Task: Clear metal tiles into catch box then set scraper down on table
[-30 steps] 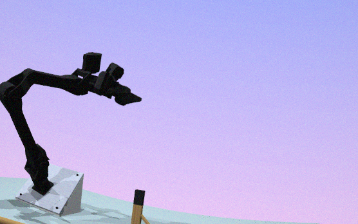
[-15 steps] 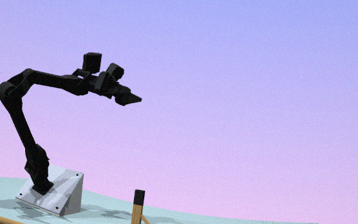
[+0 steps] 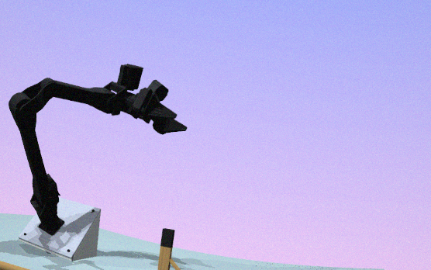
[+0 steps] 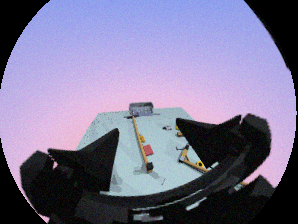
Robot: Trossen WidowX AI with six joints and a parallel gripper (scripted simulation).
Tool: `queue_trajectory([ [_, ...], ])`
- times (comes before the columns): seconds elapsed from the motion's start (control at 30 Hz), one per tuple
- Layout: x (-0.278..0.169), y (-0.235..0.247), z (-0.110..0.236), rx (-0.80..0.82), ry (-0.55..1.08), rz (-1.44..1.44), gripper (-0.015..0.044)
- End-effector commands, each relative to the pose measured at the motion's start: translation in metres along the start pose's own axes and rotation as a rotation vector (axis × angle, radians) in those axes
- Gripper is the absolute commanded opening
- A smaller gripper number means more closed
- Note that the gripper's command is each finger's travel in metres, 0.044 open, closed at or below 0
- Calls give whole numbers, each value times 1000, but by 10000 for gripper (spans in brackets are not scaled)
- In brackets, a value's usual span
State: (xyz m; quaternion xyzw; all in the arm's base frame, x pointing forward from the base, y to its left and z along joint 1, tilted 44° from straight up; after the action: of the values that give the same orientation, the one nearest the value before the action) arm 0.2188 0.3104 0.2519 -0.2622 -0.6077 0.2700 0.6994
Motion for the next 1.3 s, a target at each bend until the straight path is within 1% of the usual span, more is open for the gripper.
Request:
queue_trajectory([
  [0.0, 3, 4, -18, 9, 27, 19, 440],
  [0.23, 4, 10, -36, 17, 59, 42, 440],
  [0.67, 4, 23, -81, 34, 149, 83, 440],
  [1.27, -12, 36, -145, 65, 294, 121, 440],
])
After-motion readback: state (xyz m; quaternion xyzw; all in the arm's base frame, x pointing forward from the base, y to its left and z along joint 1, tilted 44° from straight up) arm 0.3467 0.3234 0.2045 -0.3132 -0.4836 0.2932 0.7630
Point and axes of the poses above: the point midway between the two fingers, 35 mm back from their tips, its own z axis back along the fingers, its own y axis across the jaws, x = y × z, the point moved 4 cm from there along z, back along the fingers, and after that the axes turned 4 degrees about -z, right-handed, at the moved point
